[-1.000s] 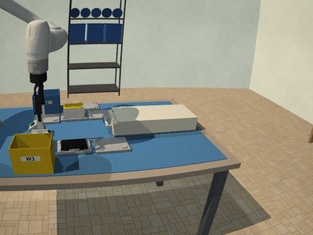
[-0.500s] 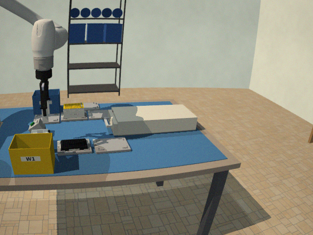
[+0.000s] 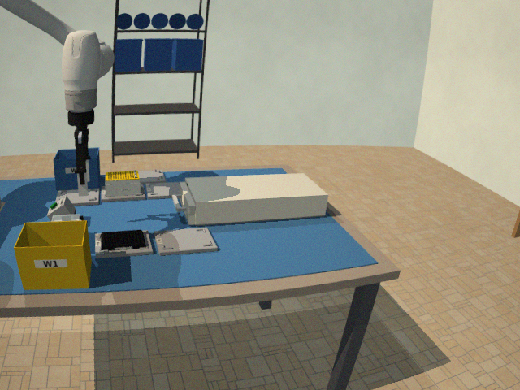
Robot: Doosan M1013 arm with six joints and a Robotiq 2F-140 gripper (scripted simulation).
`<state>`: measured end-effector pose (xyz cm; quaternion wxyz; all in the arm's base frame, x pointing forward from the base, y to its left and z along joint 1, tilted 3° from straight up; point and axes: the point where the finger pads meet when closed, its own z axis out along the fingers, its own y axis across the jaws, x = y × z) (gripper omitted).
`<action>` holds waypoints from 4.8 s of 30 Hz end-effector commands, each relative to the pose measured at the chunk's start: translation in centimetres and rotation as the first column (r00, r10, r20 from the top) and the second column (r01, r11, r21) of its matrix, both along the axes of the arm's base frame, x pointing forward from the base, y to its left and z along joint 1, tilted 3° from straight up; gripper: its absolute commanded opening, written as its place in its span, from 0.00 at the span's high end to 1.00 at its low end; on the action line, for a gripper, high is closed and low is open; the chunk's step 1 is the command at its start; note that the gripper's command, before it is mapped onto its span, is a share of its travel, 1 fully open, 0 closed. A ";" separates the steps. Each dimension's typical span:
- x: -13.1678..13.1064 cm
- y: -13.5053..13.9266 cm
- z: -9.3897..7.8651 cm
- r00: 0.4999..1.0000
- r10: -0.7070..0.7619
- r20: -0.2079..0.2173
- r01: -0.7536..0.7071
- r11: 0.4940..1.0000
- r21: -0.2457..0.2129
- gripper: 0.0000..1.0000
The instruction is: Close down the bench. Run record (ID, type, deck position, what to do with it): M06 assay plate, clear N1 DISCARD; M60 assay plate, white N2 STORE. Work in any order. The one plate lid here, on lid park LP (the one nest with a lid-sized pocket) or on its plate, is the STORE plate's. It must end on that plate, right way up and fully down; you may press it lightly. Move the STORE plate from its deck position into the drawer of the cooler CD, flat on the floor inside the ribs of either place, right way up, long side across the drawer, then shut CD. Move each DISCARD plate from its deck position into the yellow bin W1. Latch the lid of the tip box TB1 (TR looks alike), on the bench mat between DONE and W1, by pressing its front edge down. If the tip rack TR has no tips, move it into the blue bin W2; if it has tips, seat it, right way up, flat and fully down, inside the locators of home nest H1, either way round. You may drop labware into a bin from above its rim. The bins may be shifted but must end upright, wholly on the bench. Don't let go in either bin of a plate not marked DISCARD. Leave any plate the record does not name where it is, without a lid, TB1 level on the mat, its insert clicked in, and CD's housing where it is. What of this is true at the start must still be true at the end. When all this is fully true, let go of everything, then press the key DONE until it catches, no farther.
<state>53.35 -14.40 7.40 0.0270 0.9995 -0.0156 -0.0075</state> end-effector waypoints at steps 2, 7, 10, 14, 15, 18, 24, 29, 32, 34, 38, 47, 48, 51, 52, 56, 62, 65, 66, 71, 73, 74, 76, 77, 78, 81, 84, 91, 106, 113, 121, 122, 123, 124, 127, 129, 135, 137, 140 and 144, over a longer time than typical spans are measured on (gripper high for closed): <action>0.6 1.3 0.0 1.000 0.000 0.000 0.000 1.000 0.000 0.34; 1.2 2.8 0.0 1.000 0.000 0.000 0.000 1.000 0.000 0.34; 1.5 3.5 -0.1 1.000 0.000 0.000 0.000 1.000 0.000 0.34; 2.2 5.0 -0.1 1.000 0.000 0.000 0.000 1.000 0.000 0.34; 2.3 5.3 -0.1 1.000 0.000 0.000 0.000 1.000 0.000 0.34; 2.8 6.4 -0.1 1.000 0.000 0.000 0.000 1.000 0.000 0.34; 3.6 8.3 -0.1 1.000 0.000 0.000 0.000 1.000 0.000 0.34; 4.2 9.7 -0.2 1.000 0.000 0.000 0.000 1.000 0.000 0.34; 4.7 10.8 -0.2 1.000 0.000 0.000 0.000 1.000 0.000 0.34; 5.0 11.6 -0.2 1.000 0.000 0.000 0.000 1.000 0.000 0.34; 5.7 13.0 -0.2 1.000 0.000 0.000 0.000 1.000 0.000 0.34; 6.8 15.6 -0.2 1.000 0.000 0.000 0.000 1.000 0.000 0.34; 6.9 16.0 -0.3 1.000 0.000 0.000 0.000 1.000 0.000 0.34; 7.4 17.1 -0.3 1.000 0.000 0.000 0.000 1.000 0.000 0.34; 7.6 17.4 -0.3 1.000 0.000 0.000 0.000 1.000 0.000 0.34; 8.2 18.9 -0.3 1.000 0.000 0.000 0.000 1.000 0.000 0.34; 8.8 20.4 -0.3 1.000 0.000 0.000 0.000 1.000 0.000 0.34; 9.3 21.5 -0.3 1.000 0.000 0.000 0.000 1.000 0.000 0.34; 9.5 21.8 -0.4 1.000 0.000 0.000 0.000 1.000 0.000 0.34; 10.3 23.7 -0.4 1.000 0.000 0.000 0.000 1.000 0.000 0.34; 10.6 24.4 -0.4 1.000 0.000 0.000 0.000 1.000 0.000 0.34; 10.7 24.8 -0.4 1.000 0.000 0.000 0.000 1.000 0.000 0.34; 10.7 24.8 -0.4 1.000 0.000 0.000 0.000 1.000 0.000 0.34; 10.9 25.1 -0.4 1.000 0.000 0.000 0.000 1.000 0.000 0.34; 11.1 25.5 -0.4 1.000 0.000 0.000 0.000 1.000 0.000 0.34; 11.5 26.6 -0.4 1.000 0.000 0.000 0.000 1.000 0.000 0.34; 12.0 27.7 -0.4 1.000 0.000 0.000 0.000 1.000 0.000 0.34; 12.8 29.6 -0.5 1.000 0.000 0.000 0.000 1.000 0.000 0.34; 12.8 29.6 -1.4 1.000 0.000 0.000 0.000 1.000 0.000 0.34; 12.8 29.5 -2.1 1.000 0.000 0.000 0.000 1.000 0.000 0.34; 12.8 29.5 -3.1 1.000 0.000 0.000 0.000 1.000 0.000 0.34; 12.8 29.5 -3.3 1.000 0.000 0.000 0.000 1.000 0.000 0.34; 12.8 29.4 -3.4 1.000 0.000 0.000 0.000 1.000 0.000 0.34; 12.8 29.4 -3.5 1.000 0.000 0.000 0.000 1.000 0.000 0.34; 12.8 29.4 -3.7 1.000 0.000 0.000 0.000 1.000 0.000 0.34; 12.8 29.4 -3.9 1.000 0.000 0.000 0.000 1.000 0.000 0.34; 12.8 29.4 -4.7 1.000 0.000 0.000 0.000 1.000 0.000 0.34; 12.8 29.4 -5.0 1.000 0.000 0.000 0.000 1.000 0.000 0.34; 12.8 29.3 -5.4 1.000 0.000 0.000 0.000 1.000 0.000 0.34; 12.7 29.3 -5.7 1.000 0.000 0.000 0.000 1.000 0.000 0.34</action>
